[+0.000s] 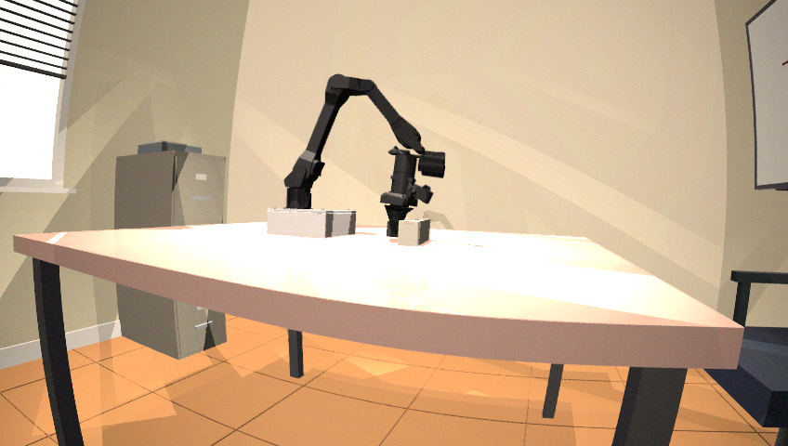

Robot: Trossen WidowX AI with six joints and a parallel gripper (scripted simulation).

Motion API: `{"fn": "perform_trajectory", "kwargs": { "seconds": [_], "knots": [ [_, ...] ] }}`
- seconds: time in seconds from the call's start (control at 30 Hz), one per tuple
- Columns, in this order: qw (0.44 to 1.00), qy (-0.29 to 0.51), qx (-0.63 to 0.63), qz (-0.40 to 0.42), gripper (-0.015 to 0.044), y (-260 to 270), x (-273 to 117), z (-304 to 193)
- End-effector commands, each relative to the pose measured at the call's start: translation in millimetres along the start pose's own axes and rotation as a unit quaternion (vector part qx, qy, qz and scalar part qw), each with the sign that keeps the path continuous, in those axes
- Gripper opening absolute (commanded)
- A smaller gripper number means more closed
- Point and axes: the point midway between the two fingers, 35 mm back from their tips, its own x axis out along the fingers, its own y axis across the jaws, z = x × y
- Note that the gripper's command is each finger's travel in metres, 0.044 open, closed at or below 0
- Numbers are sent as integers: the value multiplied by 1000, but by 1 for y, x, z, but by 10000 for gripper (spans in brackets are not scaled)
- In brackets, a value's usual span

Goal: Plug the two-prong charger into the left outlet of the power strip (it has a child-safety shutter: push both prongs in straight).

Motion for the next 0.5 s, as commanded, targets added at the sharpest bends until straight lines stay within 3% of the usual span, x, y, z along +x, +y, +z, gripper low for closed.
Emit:
{"fn": "perform_trajectory", "kwargs": {
  "seconds": [0.0, 0.47],
  "knots": [
    [1000, -13, 1, 2, 0, 1, -2, 11],
    [1000, -13, 1, 2, 0, 1, -2, 16]
  ]
}}
